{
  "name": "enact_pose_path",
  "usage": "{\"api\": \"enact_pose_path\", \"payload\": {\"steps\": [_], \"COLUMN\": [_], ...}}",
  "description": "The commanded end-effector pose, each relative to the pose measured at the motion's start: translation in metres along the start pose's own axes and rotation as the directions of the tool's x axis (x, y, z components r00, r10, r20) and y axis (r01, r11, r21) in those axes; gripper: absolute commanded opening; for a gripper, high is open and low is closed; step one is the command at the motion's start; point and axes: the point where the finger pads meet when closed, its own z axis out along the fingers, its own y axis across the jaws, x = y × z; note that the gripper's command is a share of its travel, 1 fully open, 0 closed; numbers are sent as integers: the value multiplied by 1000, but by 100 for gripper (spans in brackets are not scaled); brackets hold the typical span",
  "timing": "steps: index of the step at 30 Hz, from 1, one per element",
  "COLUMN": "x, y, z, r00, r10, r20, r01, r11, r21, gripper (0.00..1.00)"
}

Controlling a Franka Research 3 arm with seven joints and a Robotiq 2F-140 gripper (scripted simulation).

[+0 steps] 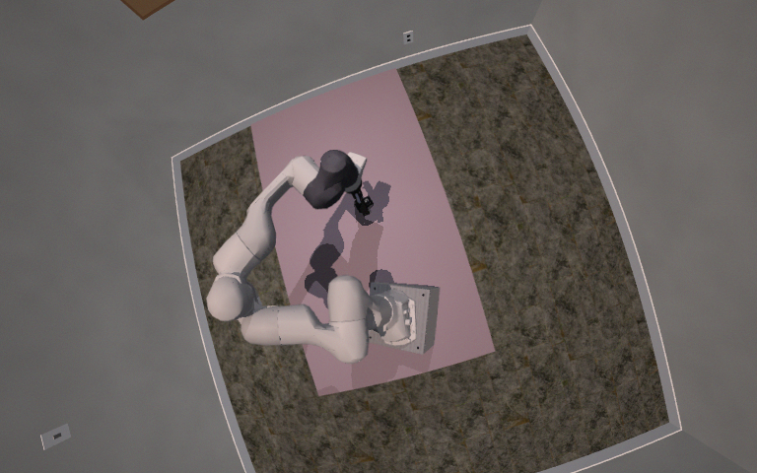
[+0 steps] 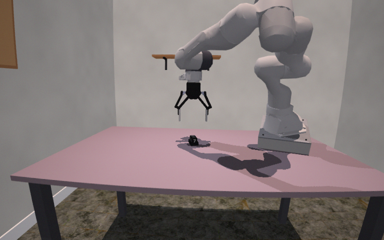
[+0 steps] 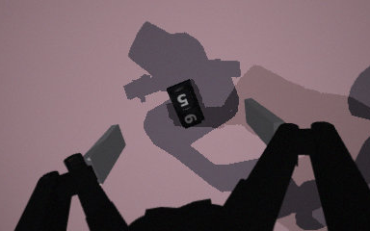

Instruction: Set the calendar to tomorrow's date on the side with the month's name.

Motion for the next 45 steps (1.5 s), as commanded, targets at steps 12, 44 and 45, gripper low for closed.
{"api": "enact_pose_path", "payload": {"steps": [12,44,45], "x": [1,1,1], "y": [1,1,1], "z": [2,2,2], "r00": [984,984,984], "r10": [-176,-176,-176], "r20": [-2,-2,-2], "r01": [176,176,176], "r11": [984,984,984], "r21": [5,5,5], "gripper": [28,28,28]}}
